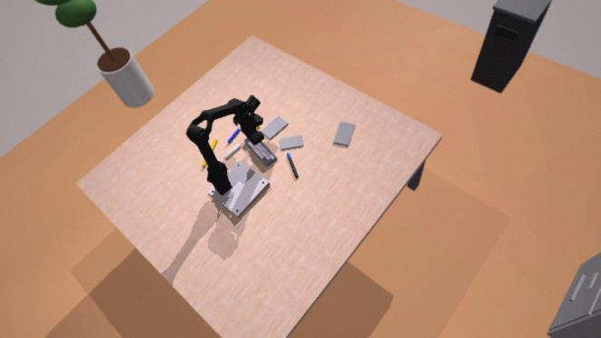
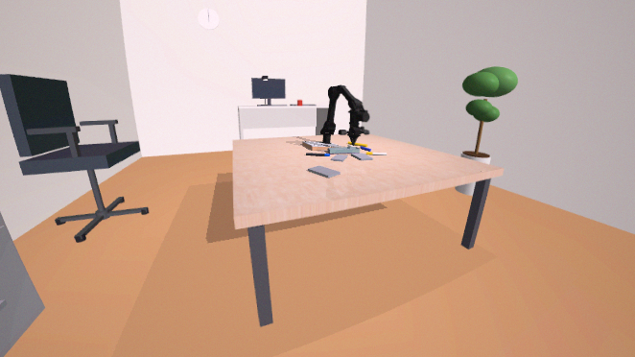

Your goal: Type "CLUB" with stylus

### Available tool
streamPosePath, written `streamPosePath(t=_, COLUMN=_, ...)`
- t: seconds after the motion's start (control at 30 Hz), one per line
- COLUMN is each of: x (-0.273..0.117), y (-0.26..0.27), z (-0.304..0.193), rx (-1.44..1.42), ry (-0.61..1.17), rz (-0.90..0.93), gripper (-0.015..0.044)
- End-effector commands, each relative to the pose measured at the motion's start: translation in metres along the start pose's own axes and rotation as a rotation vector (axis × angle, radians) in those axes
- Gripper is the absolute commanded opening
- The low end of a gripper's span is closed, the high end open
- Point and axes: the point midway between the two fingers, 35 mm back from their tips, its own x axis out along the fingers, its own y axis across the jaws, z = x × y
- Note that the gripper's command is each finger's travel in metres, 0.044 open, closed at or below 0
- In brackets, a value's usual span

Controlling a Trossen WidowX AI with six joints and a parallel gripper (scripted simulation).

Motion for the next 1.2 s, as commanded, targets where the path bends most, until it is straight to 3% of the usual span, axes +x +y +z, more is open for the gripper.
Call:
streamPosePath(t=0.0, x=-0.001, y=0.001, z=0.000, rx=0.007, ry=0.007, rz=0.001, gripper=0.0000)
streamPosePath(t=0.27, x=-0.001, y=-0.059, z=0.000, rx=0.007, ry=0.007, rz=-0.005, gripper=0.0000)
streamPosePath(t=0.63, x=-0.001, y=-0.063, z=0.000, rx=0.007, ry=0.007, rz=-0.005, gripper=0.0000)
streamPosePath(t=0.83, x=-0.001, y=-0.122, z=0.000, rx=0.007, ry=0.007, rz=-0.011, gripper=0.0000)
streamPosePath(t=1.17, x=-0.001, y=-0.124, z=-0.001, rx=0.007, ry=0.008, rz=-0.012, gripper=0.0000)
